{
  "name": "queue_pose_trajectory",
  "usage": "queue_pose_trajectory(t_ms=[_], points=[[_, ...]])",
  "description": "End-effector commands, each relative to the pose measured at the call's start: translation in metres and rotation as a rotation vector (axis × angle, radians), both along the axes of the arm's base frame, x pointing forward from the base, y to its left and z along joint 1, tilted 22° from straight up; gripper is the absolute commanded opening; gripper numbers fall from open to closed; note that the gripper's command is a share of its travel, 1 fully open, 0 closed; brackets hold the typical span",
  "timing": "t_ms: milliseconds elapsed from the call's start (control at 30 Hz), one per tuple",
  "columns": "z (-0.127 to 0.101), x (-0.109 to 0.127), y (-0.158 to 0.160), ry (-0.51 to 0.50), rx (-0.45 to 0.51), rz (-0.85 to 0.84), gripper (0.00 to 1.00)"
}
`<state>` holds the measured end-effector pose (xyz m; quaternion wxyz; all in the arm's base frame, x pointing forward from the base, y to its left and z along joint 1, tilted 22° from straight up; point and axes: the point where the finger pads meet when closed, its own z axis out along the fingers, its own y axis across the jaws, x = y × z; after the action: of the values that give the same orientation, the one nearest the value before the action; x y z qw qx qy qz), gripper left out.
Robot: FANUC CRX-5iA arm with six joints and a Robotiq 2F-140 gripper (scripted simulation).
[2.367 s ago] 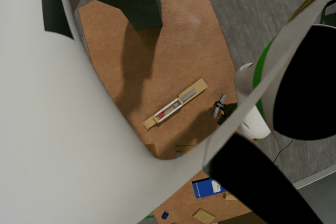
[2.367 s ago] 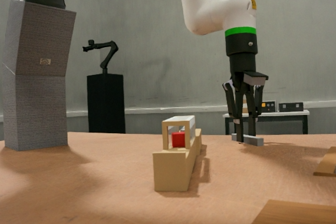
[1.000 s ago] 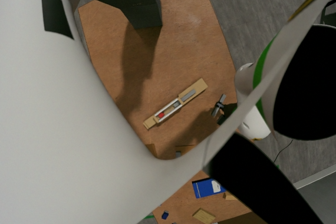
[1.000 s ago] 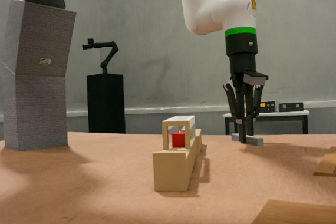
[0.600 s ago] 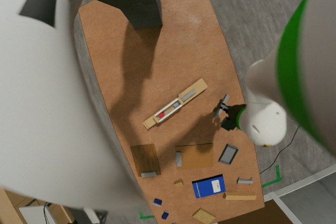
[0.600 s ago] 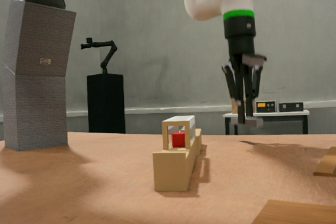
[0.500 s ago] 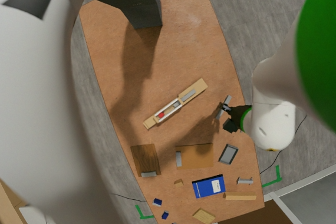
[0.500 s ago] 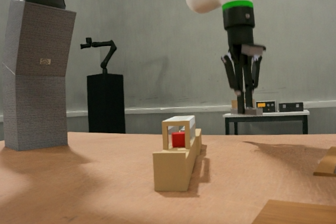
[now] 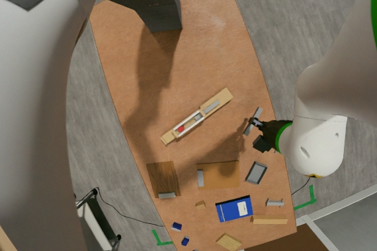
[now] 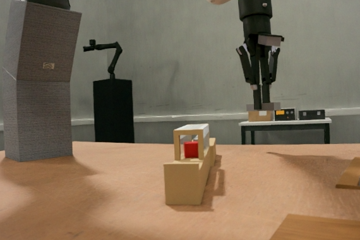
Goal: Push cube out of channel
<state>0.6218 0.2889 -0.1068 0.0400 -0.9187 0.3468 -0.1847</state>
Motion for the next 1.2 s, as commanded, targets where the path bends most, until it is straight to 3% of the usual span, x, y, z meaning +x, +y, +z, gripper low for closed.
queue_pose_trajectory(t_ms=[0,900,1167], points=[[0.001,0.000,0.001,-0.001,0.001,0.001,0.10],[0.001,0.000,-0.004,-0.010,0.002,-0.019,0.10],[-0.006,-0.023,-0.031,-0.065,0.038,-0.168,0.10]])
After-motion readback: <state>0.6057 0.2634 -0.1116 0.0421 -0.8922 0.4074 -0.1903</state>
